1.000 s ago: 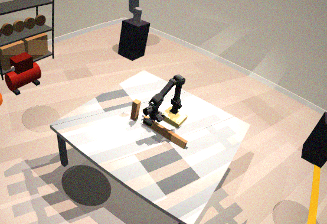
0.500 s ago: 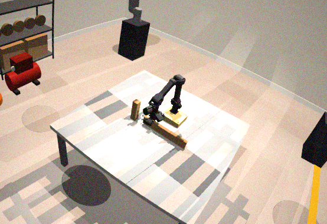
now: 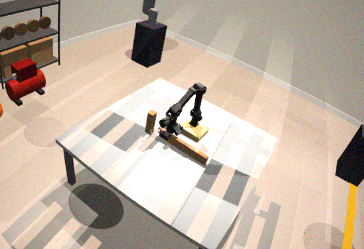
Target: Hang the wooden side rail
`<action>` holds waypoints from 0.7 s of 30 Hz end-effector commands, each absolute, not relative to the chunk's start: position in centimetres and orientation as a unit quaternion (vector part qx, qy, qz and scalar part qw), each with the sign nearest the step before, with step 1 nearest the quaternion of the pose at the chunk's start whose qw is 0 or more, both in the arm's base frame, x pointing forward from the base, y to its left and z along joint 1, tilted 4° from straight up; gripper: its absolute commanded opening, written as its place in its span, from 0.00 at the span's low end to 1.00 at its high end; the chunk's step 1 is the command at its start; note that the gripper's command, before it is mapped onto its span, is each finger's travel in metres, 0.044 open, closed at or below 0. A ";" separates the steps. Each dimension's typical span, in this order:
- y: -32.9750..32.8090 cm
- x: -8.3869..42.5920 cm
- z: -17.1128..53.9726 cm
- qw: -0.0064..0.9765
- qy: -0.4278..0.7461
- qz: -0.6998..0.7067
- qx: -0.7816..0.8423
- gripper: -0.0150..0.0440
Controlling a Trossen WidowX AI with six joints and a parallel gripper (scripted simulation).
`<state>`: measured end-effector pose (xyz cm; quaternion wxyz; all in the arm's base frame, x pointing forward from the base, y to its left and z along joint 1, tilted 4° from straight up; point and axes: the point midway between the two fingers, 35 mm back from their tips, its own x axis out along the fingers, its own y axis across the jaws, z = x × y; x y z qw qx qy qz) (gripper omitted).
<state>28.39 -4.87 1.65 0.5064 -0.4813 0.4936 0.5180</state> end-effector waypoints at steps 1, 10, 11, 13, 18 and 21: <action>-4.9 28.7 2.1 0.508 0.488 0.516 -0.487 0.25; -4.9 28.7 2.3 0.508 0.488 0.516 -0.487 0.25; -4.9 28.7 2.3 0.508 0.488 0.516 -0.487 0.25; -4.9 28.8 2.3 0.508 0.488 0.516 -0.487 0.25; -4.9 28.8 2.4 0.508 0.488 0.516 -0.487 0.25; -4.9 28.8 2.5 0.508 0.488 0.516 -0.487 0.25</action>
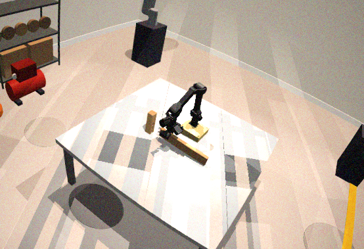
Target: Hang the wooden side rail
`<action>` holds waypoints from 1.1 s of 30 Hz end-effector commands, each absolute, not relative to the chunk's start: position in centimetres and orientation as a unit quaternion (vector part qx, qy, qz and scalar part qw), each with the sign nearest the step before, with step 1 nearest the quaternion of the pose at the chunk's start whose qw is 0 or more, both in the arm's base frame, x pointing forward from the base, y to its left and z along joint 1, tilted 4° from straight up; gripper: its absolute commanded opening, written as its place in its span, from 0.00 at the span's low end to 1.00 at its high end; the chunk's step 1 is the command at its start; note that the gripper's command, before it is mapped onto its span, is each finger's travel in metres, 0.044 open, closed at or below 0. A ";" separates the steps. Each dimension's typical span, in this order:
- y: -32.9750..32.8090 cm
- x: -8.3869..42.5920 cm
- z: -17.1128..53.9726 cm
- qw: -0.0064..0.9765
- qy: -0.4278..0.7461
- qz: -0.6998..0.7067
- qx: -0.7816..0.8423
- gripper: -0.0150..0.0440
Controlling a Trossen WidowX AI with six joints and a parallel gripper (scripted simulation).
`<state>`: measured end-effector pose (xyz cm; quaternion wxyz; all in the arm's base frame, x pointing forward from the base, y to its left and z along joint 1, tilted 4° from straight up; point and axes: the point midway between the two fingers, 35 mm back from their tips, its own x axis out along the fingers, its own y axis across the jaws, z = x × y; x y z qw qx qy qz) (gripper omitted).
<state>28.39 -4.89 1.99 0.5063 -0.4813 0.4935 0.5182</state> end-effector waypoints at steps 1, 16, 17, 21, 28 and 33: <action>-4.9 28.8 2.5 0.508 0.488 0.516 -0.487 0.25; -5.0 28.8 2.7 0.508 0.488 0.516 -0.487 0.25; -5.0 28.8 2.7 0.508 0.488 0.516 -0.487 0.25; -5.0 28.8 2.7 0.508 0.488 0.516 -0.487 0.25; -5.1 28.9 2.6 0.508 0.488 0.516 -0.487 0.25; -5.1 28.9 2.6 0.508 0.488 0.516 -0.487 0.25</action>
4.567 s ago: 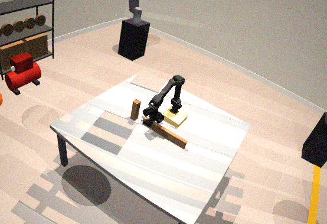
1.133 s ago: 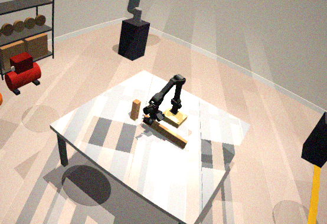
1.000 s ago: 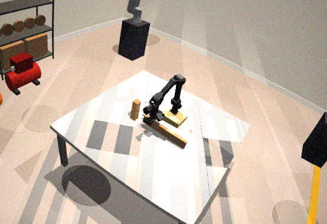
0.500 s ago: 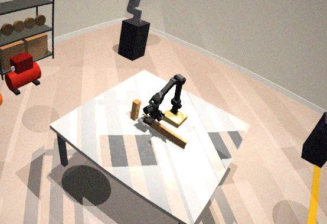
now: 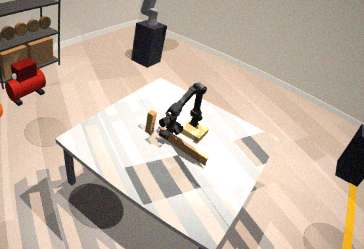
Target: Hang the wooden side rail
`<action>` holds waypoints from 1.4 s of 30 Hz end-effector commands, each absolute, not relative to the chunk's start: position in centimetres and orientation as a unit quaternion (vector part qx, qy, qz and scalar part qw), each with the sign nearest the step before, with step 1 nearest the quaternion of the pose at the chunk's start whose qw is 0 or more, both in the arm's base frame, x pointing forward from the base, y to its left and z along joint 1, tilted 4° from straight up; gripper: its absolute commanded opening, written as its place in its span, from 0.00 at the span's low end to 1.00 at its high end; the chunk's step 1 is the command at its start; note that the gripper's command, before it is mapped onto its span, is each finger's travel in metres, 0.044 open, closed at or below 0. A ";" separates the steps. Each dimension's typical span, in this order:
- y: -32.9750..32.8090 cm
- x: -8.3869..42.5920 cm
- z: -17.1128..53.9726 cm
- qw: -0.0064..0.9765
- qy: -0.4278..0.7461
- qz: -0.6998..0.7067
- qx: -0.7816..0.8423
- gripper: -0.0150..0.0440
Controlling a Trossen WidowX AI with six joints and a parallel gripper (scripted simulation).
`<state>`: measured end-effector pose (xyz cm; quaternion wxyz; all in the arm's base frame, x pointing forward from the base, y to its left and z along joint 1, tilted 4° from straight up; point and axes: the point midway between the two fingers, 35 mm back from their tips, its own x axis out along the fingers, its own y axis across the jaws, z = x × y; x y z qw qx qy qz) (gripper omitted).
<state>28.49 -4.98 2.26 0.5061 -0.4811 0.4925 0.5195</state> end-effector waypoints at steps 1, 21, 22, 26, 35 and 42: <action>-5.1 28.9 2.6 0.508 0.488 0.516 -0.487 0.25; -5.4 29.2 2.7 0.508 0.488 0.516 -0.487 0.25; -5.4 29.2 2.6 0.508 0.488 0.516 -0.487 0.25; -5.4 29.2 2.6 0.508 0.488 0.516 -0.487 0.25; -5.5 29.2 2.6 0.508 0.488 0.516 -0.487 0.25; -5.6 29.2 2.5 0.508 0.488 0.516 -0.487 0.25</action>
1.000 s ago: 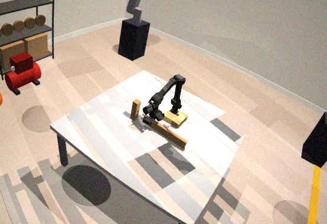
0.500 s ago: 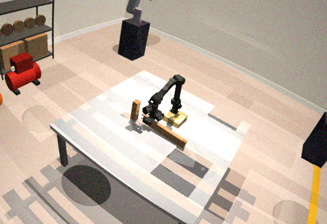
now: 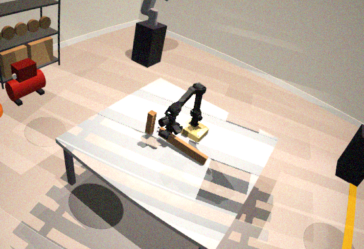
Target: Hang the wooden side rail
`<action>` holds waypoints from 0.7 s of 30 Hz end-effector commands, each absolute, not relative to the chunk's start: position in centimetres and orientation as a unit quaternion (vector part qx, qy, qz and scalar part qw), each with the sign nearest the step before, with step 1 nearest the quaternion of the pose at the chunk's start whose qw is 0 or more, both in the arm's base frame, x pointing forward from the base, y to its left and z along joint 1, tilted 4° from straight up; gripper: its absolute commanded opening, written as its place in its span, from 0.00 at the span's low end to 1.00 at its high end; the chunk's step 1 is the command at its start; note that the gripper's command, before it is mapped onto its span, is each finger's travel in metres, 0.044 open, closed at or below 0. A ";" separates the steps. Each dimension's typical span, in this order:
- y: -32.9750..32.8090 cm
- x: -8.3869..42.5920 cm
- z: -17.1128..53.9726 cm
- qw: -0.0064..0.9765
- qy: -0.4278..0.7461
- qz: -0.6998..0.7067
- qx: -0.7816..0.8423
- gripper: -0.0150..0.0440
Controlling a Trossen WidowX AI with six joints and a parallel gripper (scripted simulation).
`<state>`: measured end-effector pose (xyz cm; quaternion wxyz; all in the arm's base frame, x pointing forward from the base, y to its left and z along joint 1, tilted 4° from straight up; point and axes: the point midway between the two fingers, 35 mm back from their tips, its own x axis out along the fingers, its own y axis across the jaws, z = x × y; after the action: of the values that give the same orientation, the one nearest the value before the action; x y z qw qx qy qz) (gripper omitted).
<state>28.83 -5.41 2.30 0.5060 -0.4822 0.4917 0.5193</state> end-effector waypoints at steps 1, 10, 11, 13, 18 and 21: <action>-5.6 29.1 2.5 0.508 0.488 0.516 -0.487 0.25; -5.7 29.0 2.4 0.508 0.489 0.516 -0.487 0.25; -5.7 29.0 2.4 0.508 0.489 0.516 -0.487 0.25; -5.7 29.0 2.4 0.508 0.489 0.516 -0.487 0.25; -5.8 29.0 2.3 0.508 0.489 0.516 -0.487 0.25; -5.8 28.9 2.3 0.508 0.489 0.516 -0.487 0.25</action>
<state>28.88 -5.65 2.24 0.5076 -0.4839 0.4897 0.5180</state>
